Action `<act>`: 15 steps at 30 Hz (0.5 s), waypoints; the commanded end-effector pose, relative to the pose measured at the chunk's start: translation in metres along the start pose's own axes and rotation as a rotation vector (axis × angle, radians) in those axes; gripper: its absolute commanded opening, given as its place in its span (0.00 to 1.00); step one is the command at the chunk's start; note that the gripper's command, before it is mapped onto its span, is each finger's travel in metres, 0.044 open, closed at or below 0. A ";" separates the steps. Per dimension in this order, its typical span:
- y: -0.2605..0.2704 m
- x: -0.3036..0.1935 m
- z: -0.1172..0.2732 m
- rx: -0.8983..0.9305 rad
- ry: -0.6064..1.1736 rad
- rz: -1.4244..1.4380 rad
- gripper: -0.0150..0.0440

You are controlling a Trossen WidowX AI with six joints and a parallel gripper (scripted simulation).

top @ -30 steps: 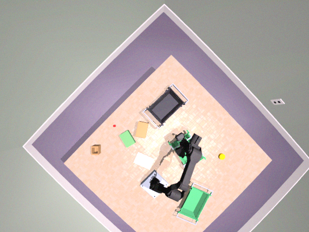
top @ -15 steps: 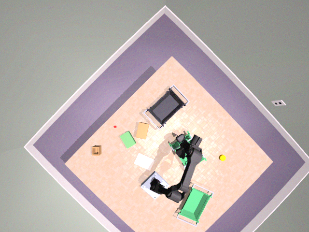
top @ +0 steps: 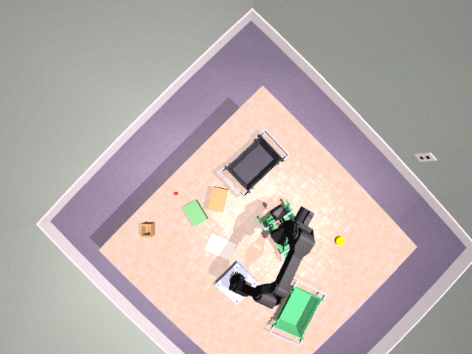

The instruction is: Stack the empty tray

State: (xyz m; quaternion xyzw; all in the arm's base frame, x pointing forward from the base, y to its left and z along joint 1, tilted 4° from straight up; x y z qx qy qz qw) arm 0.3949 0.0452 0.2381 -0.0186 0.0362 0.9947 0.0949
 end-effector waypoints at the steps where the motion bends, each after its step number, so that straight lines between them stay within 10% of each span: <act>1: 0.002 0.005 0.040 -0.005 0.021 0.001 1.00; 15: 0.157 0.012 -0.001 -0.004 -0.006 -1.484 1.00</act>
Point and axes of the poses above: the point midway between the two fingers, 35 mm back from their tips, its own z axis back along the fingers, its own y axis across the jaws, x = y × z, the point moved 9 cm from there along z, back along the fingers, and after that the axes turned 9 degrees about z, right-handed, at the moved point
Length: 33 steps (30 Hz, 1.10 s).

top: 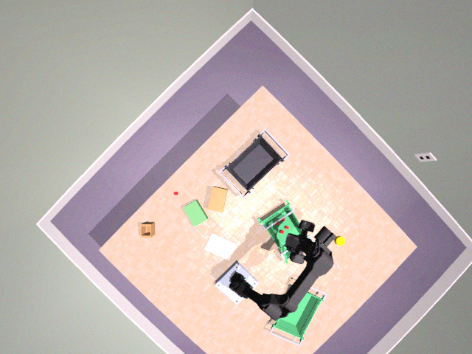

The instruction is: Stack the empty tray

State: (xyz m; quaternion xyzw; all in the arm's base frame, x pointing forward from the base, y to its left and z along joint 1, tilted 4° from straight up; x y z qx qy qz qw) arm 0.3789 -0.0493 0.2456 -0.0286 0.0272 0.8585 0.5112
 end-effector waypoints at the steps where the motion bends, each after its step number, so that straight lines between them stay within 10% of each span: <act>1: 0.056 -0.042 -0.003 -0.010 -0.006 -0.681 1.00; 33: 0.291 -0.088 -0.026 -0.008 -0.001 -3.262 1.00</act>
Point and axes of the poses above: the point midway between the two fingers, 35 mm back from their tips, its own z axis back along the fingers, its own y axis across the jaws, x = y × z, the point moved 9 cm from there along z, back along the fingers, and after that the axes turned 9 degrees about z, right-handed, at the moved point
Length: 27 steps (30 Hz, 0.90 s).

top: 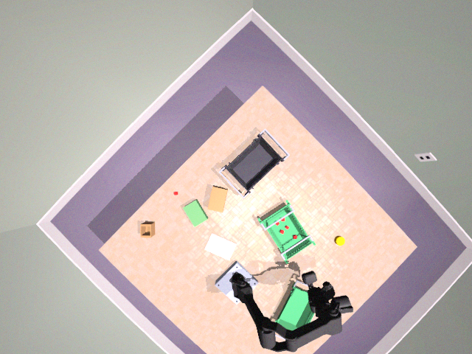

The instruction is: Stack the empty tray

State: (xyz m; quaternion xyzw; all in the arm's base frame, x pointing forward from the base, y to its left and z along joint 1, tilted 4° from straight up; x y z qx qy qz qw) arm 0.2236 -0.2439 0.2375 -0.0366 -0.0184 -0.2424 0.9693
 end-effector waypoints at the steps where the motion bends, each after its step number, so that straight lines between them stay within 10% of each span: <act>1: -0.053 -0.046 -0.007 0.004 -0.004 -0.785 1.00; 19: -0.116 -0.150 -0.020 -0.008 -0.022 -2.252 1.00; 27: -0.117 -0.154 -0.021 -0.008 -0.024 -2.308 1.00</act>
Point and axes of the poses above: the point midway between the two fingers, 35 mm back from their tips, its own z axis back along the fingers, its own y axis across the jaws, x = y × z, the point moved 9 cm from there along z, back along the fingers, and after that the axes turned 9 degrees about z, right-handed, at the moved point
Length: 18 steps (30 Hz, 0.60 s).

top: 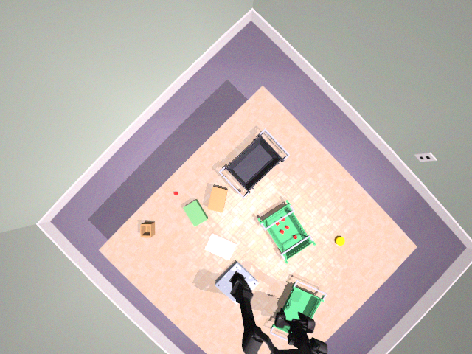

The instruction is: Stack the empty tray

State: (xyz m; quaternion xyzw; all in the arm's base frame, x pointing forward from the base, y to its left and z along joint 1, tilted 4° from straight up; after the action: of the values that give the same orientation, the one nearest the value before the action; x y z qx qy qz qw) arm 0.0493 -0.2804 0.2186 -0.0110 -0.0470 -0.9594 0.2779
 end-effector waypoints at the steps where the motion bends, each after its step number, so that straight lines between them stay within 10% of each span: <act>1: -0.012 0.012 -0.003 0.004 0.004 -0.222 1.00; 18: -0.009 0.013 -0.040 0.004 0.004 -0.222 1.00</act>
State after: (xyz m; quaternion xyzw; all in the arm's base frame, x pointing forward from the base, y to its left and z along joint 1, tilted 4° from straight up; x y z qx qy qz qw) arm 0.0331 -0.2825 0.1929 -0.0056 -0.0530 -0.9836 0.1721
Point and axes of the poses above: the point midway between the two fingers, 35 mm back from their tips, its own z axis back along the fingers, its own y axis across the jaws, x = y × z, the point moved 9 cm from there along z, back along the fingers, and after that the axes turned 9 degrees about z, right-handed, at the moved point
